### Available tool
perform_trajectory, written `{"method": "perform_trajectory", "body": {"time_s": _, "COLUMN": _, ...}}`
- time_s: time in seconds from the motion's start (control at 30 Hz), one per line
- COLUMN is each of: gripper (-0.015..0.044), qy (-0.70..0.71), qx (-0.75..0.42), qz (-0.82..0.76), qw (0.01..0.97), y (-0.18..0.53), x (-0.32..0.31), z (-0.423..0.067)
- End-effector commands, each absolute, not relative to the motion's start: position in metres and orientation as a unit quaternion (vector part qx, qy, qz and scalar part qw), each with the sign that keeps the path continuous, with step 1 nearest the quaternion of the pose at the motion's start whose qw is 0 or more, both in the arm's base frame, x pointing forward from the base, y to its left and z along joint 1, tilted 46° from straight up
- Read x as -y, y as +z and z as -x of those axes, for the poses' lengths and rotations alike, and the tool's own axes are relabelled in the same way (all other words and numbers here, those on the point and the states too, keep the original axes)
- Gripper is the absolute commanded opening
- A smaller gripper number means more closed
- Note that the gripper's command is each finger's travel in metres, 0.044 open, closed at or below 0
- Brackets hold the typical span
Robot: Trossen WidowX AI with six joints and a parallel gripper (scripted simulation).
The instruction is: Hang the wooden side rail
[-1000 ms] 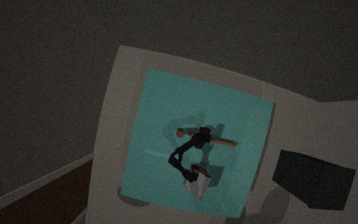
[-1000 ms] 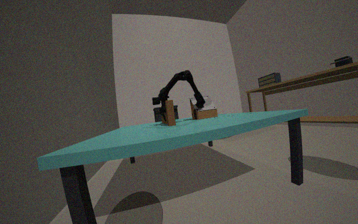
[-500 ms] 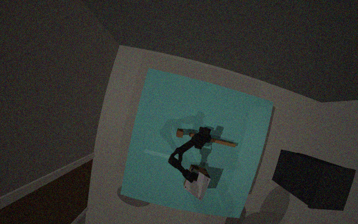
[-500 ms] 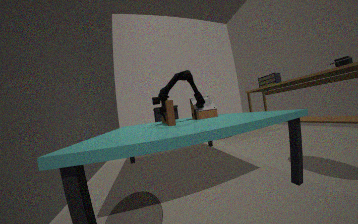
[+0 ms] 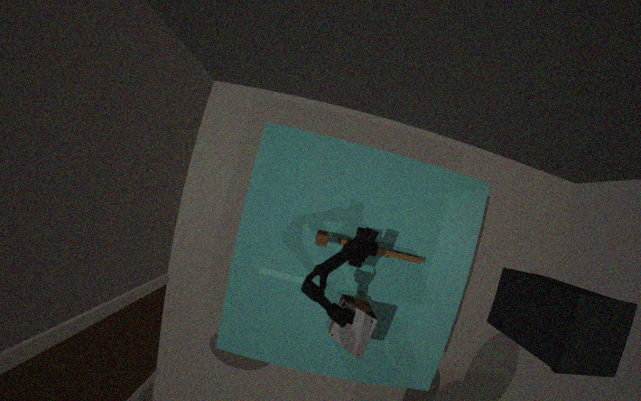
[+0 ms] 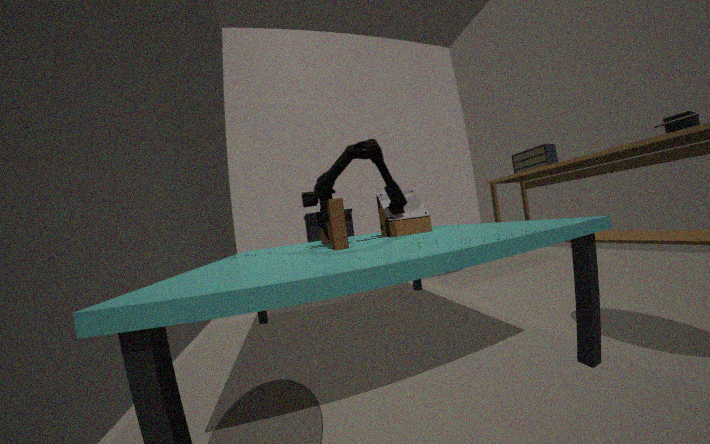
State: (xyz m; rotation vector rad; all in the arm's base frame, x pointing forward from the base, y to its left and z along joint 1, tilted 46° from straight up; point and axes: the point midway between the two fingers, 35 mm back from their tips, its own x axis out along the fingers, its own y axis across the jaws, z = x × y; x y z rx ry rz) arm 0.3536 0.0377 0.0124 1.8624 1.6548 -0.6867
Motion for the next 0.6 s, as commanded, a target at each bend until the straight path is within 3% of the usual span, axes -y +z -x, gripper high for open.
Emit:
{"method": "perform_trajectory", "body": {"time_s": 0.0, "gripper": 0.0000, "qy": -0.257, "qx": -0.609, "qz": -0.697, "qw": 0.278, "y": 0.0155, "x": -0.0309, "z": -0.3551}}
{"method": "perform_trajectory", "body": {"time_s": 0.57, "gripper": 0.0000, "qy": -0.257, "qx": -0.609, "qz": -0.697, "qw": 0.278, "y": 0.0174, "x": -0.0289, "z": -0.3548}}
